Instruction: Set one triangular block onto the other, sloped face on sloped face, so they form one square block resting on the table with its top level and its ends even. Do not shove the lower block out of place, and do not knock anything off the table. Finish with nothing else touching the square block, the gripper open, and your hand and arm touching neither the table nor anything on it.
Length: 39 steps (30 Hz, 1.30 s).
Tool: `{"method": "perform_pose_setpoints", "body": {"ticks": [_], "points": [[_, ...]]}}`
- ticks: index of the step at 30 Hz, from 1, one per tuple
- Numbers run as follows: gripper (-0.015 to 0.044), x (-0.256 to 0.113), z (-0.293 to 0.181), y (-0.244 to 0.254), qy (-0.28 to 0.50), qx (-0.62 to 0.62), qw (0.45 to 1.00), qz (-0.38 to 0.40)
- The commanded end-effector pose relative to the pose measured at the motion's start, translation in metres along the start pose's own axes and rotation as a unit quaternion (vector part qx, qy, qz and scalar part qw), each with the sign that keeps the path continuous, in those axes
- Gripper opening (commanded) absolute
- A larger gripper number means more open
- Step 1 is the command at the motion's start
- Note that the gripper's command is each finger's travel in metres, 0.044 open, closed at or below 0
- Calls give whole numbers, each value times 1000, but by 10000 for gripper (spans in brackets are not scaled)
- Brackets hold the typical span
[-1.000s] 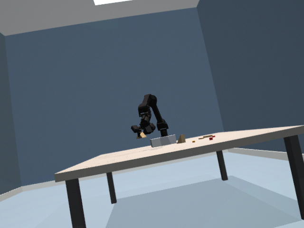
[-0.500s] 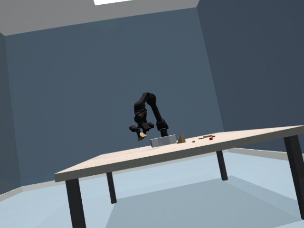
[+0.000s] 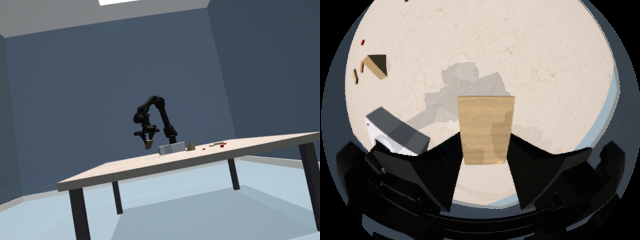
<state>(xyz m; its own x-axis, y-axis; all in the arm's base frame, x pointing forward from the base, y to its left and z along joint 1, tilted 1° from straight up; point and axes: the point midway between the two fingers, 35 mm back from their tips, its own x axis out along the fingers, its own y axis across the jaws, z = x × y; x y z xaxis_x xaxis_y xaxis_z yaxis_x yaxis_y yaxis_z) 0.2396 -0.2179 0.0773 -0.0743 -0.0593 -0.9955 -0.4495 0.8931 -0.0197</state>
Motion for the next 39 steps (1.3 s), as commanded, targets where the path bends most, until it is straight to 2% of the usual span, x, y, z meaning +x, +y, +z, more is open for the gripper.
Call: {"method": "perform_pose_setpoints", "body": {"ticks": [1, 9, 39], "points": [[0, -3, -1, -1, -46, -11, 999, -16], [0, -6, 4, 4, -46, -11, 999, -15], [0, -44, 72, 127, -50, -11, 999, -9]]}}
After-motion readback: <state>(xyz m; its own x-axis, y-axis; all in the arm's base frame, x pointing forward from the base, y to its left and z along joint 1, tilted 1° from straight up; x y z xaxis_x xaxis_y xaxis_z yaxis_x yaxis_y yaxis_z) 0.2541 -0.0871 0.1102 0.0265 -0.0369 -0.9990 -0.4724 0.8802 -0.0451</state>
